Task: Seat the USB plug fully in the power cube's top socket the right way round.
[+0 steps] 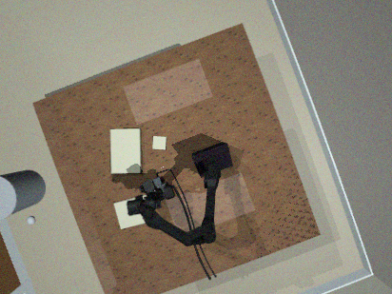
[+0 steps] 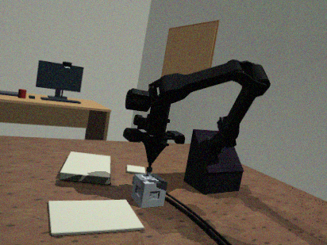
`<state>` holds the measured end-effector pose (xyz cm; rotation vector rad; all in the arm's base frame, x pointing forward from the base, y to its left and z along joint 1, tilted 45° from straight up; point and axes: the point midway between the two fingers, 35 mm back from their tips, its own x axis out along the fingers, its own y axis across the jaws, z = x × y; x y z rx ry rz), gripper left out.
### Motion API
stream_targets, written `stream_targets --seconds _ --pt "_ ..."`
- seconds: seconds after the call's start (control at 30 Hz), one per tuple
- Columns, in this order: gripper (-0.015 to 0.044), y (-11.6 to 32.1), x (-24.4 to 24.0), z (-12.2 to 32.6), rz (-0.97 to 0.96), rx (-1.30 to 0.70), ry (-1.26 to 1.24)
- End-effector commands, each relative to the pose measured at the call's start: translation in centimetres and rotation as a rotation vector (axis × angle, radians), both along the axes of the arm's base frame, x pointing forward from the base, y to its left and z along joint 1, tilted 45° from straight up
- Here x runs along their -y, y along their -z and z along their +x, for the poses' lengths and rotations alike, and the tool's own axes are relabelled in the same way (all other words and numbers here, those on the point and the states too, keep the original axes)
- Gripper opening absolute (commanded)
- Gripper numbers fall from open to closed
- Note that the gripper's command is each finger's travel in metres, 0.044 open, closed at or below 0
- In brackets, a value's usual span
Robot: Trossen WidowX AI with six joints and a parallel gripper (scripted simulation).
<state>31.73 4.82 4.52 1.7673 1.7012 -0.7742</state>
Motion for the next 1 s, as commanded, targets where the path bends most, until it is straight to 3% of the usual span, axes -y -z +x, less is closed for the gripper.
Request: stream_targets --seconds 0.0,0.97 --pt "0.0000 0.12 0.02 0.01 -0.004 -0.002 0.002" --pt "0.0000 0.36 -0.23 0.02 -0.004 -0.002 0.002"
